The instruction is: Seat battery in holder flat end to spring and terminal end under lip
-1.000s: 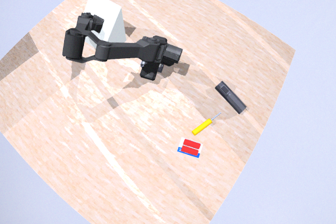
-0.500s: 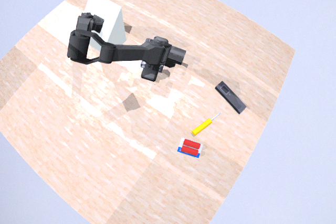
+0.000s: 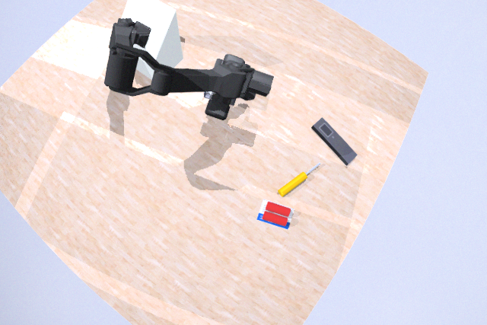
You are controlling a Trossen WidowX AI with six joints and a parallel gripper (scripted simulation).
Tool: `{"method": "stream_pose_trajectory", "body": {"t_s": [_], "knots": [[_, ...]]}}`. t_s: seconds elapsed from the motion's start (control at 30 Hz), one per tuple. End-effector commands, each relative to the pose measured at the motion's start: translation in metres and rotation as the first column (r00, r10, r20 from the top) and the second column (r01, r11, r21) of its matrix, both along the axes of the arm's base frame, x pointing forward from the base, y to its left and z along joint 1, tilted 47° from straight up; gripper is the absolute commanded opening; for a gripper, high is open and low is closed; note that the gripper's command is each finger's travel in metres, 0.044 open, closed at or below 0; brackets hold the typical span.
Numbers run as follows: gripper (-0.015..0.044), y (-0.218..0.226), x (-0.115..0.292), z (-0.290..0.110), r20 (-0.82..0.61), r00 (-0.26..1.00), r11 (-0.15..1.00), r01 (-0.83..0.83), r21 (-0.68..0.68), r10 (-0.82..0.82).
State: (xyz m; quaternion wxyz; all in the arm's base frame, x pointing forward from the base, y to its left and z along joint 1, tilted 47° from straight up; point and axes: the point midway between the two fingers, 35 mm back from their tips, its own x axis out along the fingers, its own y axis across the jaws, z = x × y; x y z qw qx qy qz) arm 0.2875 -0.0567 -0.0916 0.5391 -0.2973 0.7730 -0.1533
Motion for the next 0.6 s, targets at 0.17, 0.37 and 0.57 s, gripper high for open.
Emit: {"method": "stream_pose_trajectory", "body": {"t_s": [0.17, 0.37, 0.57], "knots": [[0.0081, -0.0051, -0.0058, -0.0004, -0.057, 0.998, 0.999, 0.033, -0.021, -0.034], [0.0081, -0.0059, -0.0046, 0.0, -0.075, 0.996, 0.998, 0.048, -0.029, -0.05], [0.0081, -0.0059, -0.0042, 0.0001, -0.079, 0.995, 0.998, 0.051, -0.029, -0.053]]}}
